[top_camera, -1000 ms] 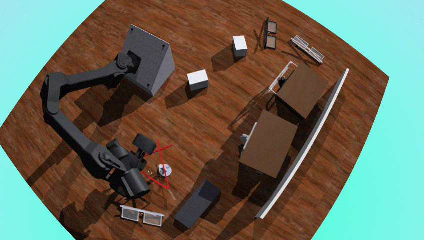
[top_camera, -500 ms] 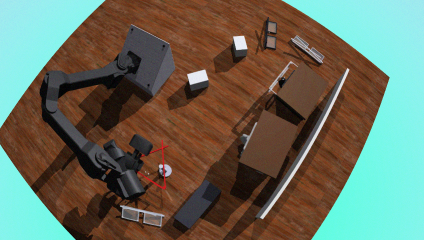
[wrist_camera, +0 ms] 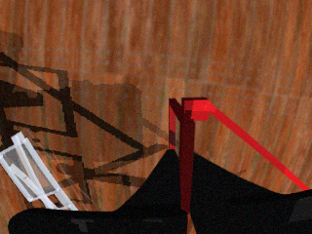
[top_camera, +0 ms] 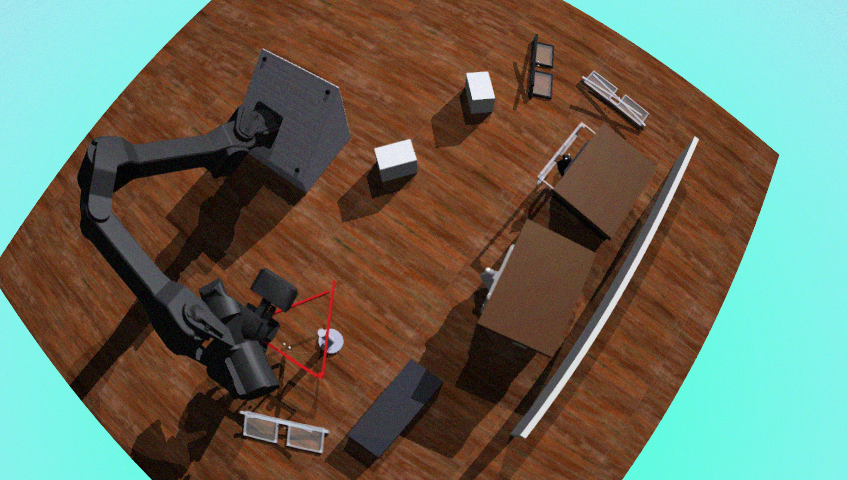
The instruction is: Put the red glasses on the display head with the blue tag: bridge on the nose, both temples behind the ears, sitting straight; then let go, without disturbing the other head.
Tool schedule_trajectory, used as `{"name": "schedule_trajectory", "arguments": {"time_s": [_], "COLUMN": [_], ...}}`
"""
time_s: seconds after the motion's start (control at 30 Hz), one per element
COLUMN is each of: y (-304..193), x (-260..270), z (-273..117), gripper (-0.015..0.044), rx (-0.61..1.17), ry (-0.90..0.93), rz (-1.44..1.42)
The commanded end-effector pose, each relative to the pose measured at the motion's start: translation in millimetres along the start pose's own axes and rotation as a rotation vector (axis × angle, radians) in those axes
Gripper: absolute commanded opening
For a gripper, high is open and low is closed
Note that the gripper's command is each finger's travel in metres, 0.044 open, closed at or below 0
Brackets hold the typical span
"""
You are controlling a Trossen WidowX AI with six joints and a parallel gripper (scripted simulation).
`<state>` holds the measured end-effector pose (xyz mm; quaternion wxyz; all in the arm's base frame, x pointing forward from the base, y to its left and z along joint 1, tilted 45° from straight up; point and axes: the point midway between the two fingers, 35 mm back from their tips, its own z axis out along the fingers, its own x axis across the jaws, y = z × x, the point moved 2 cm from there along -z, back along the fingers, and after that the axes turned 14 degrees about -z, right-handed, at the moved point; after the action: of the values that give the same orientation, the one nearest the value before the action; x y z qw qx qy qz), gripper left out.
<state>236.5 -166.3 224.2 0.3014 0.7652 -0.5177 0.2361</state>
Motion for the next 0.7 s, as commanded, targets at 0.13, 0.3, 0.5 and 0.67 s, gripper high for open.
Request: {"name": "schedule_trajectory", "arguments": {"time_s": [0.13,0.3,0.5,0.67], "y": [8.1,11.9,16.2,19.7], "x": [2.7,3.2,3.4,3.4], "z": [-1.6,-1.6,-1.6,-1.6], "gripper": [0.0000,0.0000,0.0000,0.0000], "rx": [0.004,0.004,0.003,0.003], "ry": [0.006,0.006,0.006,0.006], "rz": [0.007,0.007,0.007,0.007]}}
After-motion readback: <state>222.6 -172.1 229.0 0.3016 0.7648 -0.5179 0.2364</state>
